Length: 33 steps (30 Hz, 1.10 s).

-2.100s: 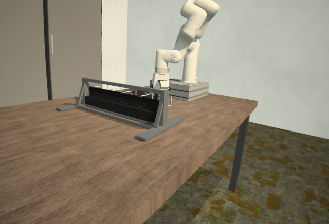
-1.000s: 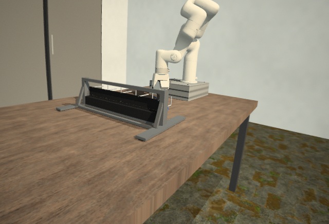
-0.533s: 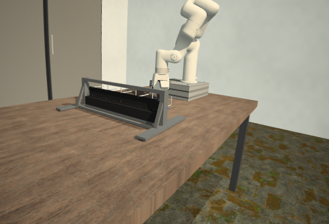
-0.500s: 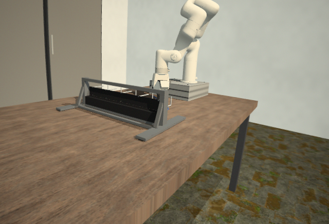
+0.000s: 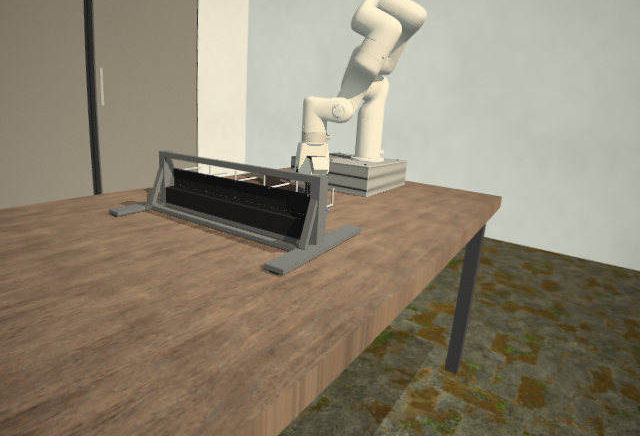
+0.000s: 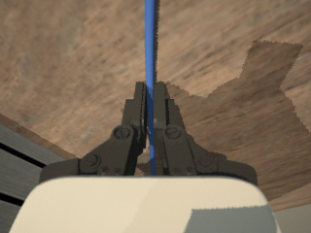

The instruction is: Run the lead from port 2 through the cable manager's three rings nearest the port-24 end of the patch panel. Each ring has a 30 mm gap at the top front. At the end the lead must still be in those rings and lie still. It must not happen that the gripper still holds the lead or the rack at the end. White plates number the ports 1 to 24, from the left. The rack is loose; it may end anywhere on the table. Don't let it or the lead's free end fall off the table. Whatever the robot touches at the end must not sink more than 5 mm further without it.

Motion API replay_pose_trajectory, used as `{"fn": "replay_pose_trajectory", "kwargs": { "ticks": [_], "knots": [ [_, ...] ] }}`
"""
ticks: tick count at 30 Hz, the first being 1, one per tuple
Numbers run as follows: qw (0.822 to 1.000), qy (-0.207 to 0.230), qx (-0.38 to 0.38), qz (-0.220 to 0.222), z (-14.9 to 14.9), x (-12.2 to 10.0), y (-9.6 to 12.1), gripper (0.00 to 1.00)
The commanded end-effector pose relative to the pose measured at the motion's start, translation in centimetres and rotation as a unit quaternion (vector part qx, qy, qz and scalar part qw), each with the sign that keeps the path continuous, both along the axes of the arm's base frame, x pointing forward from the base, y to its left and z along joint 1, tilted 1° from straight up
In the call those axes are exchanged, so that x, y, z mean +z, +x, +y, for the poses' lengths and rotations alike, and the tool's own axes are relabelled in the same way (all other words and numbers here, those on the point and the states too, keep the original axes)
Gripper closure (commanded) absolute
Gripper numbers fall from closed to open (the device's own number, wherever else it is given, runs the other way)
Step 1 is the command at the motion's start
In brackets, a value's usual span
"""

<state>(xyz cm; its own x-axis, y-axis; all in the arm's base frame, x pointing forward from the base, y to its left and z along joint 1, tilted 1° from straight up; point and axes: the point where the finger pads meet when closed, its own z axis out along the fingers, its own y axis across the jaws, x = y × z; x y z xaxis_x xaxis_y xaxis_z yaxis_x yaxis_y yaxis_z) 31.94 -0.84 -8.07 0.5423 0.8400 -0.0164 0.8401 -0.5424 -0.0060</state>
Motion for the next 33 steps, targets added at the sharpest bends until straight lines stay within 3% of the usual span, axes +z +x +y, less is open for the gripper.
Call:
{"fn": "replay_pose_trajectory", "kwargs": {
  "ticks": [1, 33],
  "knots": [
    [1.0, 0.0, 0.0, -0.001, 0.0, 0.1, 0.1, 1.0],
    [1.0, 0.0, 0.0, -0.001, 0.0, 2.1, 0.1, 1.0]
  ]
}}
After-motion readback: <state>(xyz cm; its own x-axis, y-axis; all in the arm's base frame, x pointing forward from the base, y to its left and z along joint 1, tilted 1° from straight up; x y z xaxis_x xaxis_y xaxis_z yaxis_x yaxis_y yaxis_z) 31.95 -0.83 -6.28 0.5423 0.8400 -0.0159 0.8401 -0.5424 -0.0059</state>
